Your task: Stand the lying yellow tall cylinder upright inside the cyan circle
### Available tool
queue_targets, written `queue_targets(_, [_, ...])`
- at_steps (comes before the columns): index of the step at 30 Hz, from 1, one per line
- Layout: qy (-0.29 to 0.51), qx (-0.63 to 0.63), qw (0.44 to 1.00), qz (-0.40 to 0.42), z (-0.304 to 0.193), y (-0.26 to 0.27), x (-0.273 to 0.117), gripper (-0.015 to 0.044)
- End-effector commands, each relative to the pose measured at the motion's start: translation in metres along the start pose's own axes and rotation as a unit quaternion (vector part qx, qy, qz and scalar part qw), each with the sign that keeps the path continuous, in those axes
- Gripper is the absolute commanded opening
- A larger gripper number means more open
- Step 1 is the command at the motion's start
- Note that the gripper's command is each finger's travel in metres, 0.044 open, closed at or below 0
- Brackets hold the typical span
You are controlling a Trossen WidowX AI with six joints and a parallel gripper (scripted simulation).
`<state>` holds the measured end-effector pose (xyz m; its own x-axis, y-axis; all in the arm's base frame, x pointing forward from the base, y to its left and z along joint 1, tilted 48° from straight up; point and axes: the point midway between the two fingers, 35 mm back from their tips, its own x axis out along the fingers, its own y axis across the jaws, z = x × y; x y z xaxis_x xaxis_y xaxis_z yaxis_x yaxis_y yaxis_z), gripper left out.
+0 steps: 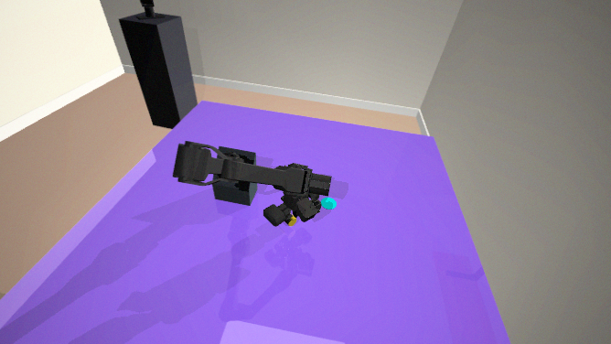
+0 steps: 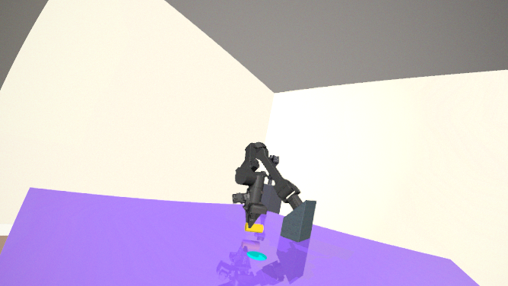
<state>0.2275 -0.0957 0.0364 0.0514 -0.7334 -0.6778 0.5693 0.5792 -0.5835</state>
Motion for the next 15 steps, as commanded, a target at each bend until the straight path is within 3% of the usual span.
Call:
queue_targets(1, [0.0,0.007,1.0,0.006,0.003,0.003,-0.013,0.0105])
queue_targets(15, [0.001,0.006,1.0,0.006,0.002,0.003,-0.056,0.0105])
